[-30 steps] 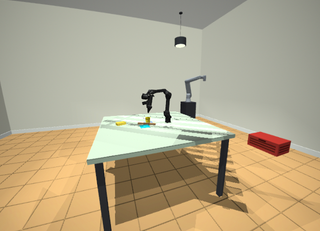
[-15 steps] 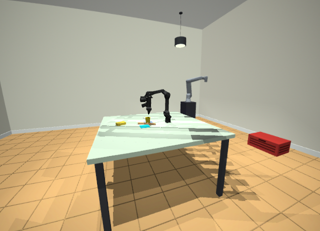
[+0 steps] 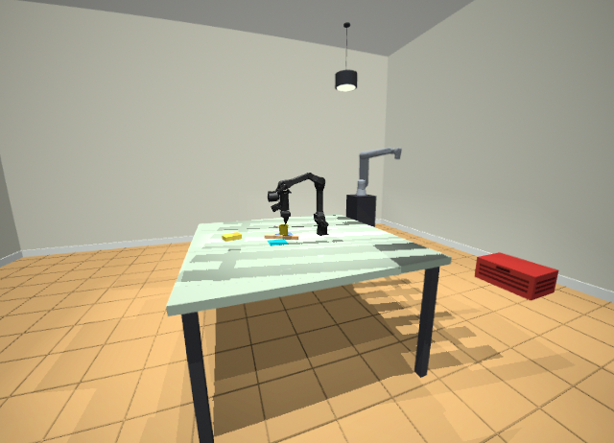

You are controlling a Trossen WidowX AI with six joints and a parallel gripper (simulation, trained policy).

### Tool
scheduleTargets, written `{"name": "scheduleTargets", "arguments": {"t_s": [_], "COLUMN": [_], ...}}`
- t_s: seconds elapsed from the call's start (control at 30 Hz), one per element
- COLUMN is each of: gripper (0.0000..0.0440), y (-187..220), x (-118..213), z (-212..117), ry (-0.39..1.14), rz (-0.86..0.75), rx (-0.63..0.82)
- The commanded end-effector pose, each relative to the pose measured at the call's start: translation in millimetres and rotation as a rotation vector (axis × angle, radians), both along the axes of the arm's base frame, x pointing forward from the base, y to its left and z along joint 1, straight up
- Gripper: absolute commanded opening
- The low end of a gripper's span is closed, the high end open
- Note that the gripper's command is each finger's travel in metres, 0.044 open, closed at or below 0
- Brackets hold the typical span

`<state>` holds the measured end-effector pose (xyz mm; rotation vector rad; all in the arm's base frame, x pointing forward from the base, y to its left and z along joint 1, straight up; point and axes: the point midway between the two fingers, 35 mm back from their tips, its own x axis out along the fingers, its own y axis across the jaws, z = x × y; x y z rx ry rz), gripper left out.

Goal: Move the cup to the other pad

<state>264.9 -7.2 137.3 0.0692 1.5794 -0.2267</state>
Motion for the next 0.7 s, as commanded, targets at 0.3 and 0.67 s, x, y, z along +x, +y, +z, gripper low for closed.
{"name": "scheduleTargets", "arguments": {"t_s": [0.3,0.67], "gripper": [0.0175,0.0177], "y": [-15.3,-21.7], "x": [-6.1,-10.0], "z": [-33.9,-69.1], "ry": [0.053,0.083], "rz": [0.040,0.124], "rx": [-0.002,0.012]}}
